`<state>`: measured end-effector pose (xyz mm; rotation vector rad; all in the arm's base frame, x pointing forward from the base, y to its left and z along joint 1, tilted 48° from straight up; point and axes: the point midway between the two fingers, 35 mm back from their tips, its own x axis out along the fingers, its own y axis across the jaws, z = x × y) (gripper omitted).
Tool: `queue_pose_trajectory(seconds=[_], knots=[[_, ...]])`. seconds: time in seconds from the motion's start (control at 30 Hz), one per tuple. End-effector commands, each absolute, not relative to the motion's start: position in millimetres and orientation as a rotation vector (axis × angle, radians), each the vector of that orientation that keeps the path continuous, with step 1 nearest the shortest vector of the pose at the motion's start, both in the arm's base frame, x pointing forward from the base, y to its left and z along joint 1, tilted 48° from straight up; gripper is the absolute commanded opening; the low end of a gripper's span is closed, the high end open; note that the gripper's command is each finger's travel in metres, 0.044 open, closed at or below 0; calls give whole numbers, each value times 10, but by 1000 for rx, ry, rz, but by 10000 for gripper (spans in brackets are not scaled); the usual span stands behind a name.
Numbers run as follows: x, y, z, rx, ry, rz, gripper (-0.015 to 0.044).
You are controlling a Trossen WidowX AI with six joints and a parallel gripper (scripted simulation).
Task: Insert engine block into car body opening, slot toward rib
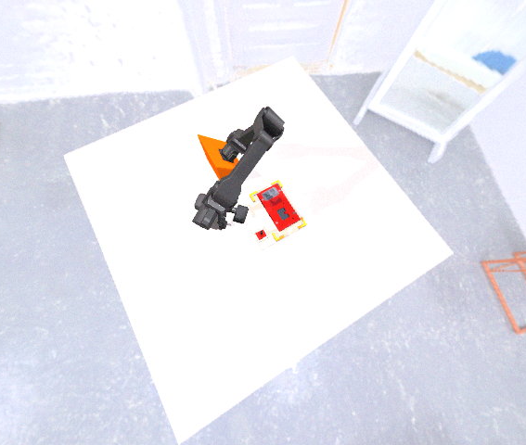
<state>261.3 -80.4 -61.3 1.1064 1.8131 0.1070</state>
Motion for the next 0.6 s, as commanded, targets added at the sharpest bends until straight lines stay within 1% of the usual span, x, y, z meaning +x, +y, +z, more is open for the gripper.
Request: queue_pose_trajectory(seconds=[0.0,0.1,0.57], knots=[[2614,-716,-681,1108,1812,128,440],[2578,-539,-837,1108,1812,130,440],[2543,-384,-973,1109,1812,130,440]])
